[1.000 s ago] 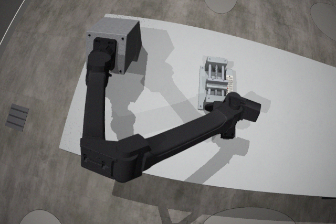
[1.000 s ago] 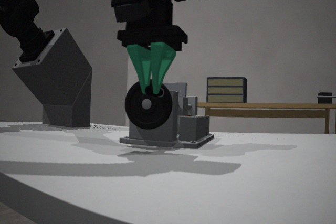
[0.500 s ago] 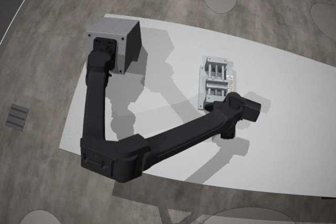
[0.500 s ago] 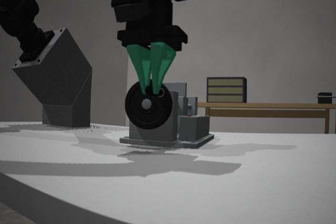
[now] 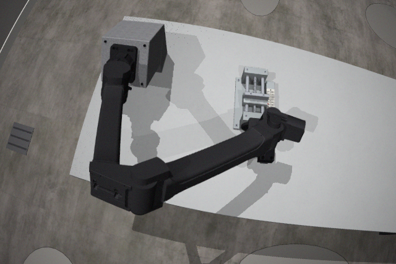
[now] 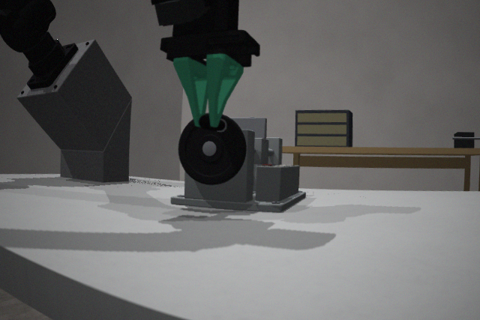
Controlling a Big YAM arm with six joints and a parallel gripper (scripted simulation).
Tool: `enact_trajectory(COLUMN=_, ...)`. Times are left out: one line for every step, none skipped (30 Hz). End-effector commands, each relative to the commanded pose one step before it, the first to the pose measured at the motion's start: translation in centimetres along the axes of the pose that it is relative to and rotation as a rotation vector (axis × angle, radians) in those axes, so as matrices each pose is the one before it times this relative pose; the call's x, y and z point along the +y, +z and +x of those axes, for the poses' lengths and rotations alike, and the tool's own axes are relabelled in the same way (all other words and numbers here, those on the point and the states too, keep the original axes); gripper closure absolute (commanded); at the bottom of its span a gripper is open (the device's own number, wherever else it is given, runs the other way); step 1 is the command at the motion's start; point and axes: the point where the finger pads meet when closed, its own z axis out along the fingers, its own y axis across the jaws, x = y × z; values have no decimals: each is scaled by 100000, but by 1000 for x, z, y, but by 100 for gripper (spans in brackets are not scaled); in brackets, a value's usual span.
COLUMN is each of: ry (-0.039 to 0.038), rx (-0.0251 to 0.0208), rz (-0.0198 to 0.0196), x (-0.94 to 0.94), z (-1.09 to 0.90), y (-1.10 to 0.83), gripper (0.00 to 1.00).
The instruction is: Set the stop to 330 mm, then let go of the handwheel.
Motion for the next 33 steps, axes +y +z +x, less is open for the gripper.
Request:
enact_trajectory(ry=-312, rx=-364, rz=-3286, x=-357, z=320, y=-2737, gripper=94)
enact_trajectory(ry=0, rx=22, rz=-1, x=-73, z=4, y=-77, gripper=94)
enact_trajectory(ry=0, rx=10, rz=0, x=-31, z=2, y=-33, gripper=94)
enact_trajectory(ry=0, rx=-1, rz=0, x=-5, z=0, y=-5, gripper=94)
enact_trajectory(ry=0, rx=1, rz=0, x=-5, z=0, y=3, gripper=94)
enact_trajectory(ry=0, rx=4, rz=1, x=-30, z=0, y=16, gripper=94)
enact_trajectory(ry=0, rx=10, rz=3, x=-71, z=1, y=38, gripper=94)
enact_trajectory(ry=-1, rx=16, rz=5, x=-117, z=2, y=62, gripper=94)
enact_trajectory(ry=883, rx=-100, rz=-624, x=26, z=-34, y=84, gripper=94)
enact_trajectory(ry=78, rx=-122, rz=-718, x=18, z=-42, y=101, gripper=94)
enact_trajectory(ry=-1264, rx=23, rz=8, x=-223, z=1, y=111, gripper=94)
enact_trajectory(ry=0, rx=0, rz=0, x=0, z=0, y=0, gripper=94)
enact_trajectory(ry=0, rx=0, rz=0, x=0, z=0, y=0, gripper=94)
enact_trajectory(ry=-640, rx=135, rz=482, x=-374, z=37, y=114, gripper=94)
enact_trajectory(ry=636, rx=-70, rz=-471, x=-83, z=-24, y=109, gripper=94)
enact_trajectory(ry=411, rx=104, rz=571, x=-344, z=-156, y=344, gripper=94)
enact_trajectory(ry=731, rx=102, rz=1021, x=-422, z=-290, y=516, gripper=94)
enact_trajectory(ry=154, rx=13, rz=244, x=-181, z=-66, y=155, gripper=94)
enact_trajectory(ry=-992, rx=130, rz=862, x=-323, z=18, y=72, gripper=94)
enact_trajectory(ry=-304, rx=5, rz=218, x=-100, z=53, y=-43, gripper=94)
enact_trajectory(ry=340, rx=-63, rz=-402, x=96, z=103, y=-160, gripper=94)
enact_trajectory(ry=34, rx=-14, rz=-124, x=29, z=27, y=-40, gripper=94)
enact_trajectory(ry=56, rx=-36, rz=-174, x=34, z=-7, y=6, gripper=94)
enact_trajectory(ry=280, rx=-46, rz=-22, x=-20, z=-103, y=148, gripper=94)
enact_trajectory(ry=459, rx=-38, rz=134, x=-85, z=-156, y=242, gripper=94)
enact_trajectory(ry=620, rx=-1, rz=326, x=-165, z=-165, y=284, gripper=94)
enact_trajectory(ry=490, rx=1, rz=604, x=-264, z=-187, y=336, gripper=94)
enact_trajectory(ry=-4, rx=-125, rz=36, x=-133, z=-20, y=80, gripper=94)
enact_trajectory(ry=0, rx=0, rz=0, x=0, z=0, y=0, gripper=94)
enact_trajectory(ry=0, rx=0, rz=0, x=0, z=0, y=0, gripper=94)
enact_trajectory(ry=-1460, rx=-38, rz=1407, x=-538, z=36, y=80, gripper=94)
enact_trajectory(ry=1166, rx=-282, rz=-1095, x=200, z=-82, y=78, gripper=94)
enact_trajectory(ry=284, rx=-37, rz=-203, x=-54, z=-11, y=70, gripper=94)
